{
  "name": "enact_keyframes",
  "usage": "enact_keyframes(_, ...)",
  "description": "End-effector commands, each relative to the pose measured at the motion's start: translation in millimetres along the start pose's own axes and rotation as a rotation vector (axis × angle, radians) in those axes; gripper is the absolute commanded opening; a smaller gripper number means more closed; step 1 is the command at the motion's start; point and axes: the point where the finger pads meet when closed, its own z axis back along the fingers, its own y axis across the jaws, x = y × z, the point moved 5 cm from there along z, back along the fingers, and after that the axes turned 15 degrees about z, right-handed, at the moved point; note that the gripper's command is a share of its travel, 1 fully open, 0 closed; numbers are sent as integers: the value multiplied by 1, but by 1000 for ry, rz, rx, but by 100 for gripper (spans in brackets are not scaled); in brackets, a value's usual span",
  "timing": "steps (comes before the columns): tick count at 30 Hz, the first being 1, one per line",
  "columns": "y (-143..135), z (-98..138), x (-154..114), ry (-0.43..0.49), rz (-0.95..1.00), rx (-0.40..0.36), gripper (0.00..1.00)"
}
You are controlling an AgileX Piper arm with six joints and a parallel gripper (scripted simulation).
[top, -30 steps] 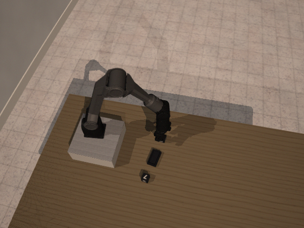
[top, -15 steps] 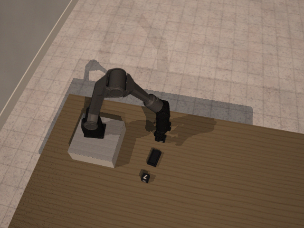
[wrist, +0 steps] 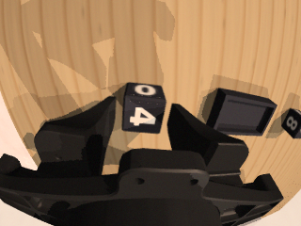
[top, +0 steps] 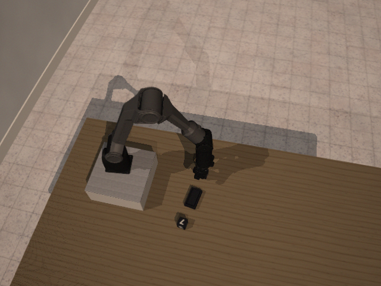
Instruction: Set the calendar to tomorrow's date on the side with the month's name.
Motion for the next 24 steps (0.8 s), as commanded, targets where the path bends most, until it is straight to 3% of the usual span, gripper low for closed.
enact_keyframes(1,0,-5,-1,3,-1,-1,64)
enact_keyframes(24,0,-12,0,1,-1,-1,64)
